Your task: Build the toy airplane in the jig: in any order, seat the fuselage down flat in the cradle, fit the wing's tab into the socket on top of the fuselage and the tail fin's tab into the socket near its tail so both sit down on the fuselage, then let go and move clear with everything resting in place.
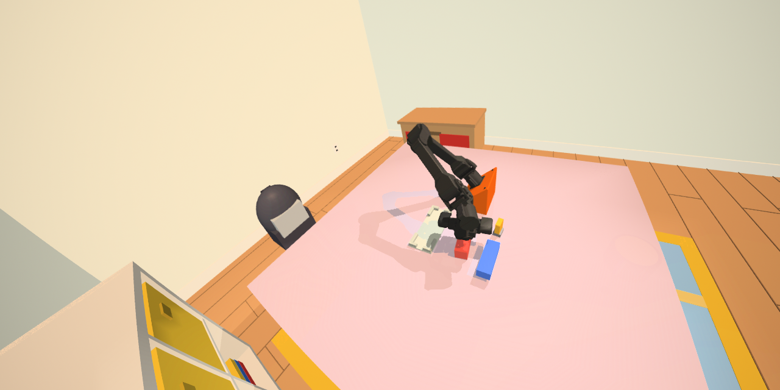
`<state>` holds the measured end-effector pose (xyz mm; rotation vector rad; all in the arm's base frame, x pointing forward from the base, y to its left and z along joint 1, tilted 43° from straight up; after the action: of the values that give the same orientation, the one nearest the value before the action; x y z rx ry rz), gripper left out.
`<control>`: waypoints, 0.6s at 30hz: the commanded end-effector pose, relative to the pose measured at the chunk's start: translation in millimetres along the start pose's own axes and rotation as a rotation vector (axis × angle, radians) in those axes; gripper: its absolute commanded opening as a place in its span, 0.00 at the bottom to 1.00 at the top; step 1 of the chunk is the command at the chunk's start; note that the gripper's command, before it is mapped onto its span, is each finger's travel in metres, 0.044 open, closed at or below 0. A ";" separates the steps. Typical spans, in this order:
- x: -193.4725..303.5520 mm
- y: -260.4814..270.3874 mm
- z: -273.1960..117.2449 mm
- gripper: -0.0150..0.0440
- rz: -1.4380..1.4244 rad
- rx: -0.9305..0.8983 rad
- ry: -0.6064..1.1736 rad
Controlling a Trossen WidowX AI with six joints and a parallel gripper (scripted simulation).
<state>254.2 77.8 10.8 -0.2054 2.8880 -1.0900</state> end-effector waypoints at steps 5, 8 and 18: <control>-4.1 3.3 -20.8 0.25 -0.012 -0.013 -0.009; -5.4 3.8 -29.5 0.25 -0.008 -0.013 -0.009; -7.5 4.6 -59.3 0.25 0.005 -0.009 -0.007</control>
<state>254.4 112.8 44.0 -0.2119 2.8926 -1.0903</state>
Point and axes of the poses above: the point midway between the two fingers, 35 mm back from their tips, its own z axis out along the fingers, its own y axis across the jaws, x = y × z, the point moved 7 cm from there along -z, back along the fingers, and after that the axes turned 8 degrees about z, right-handed, at the moved point
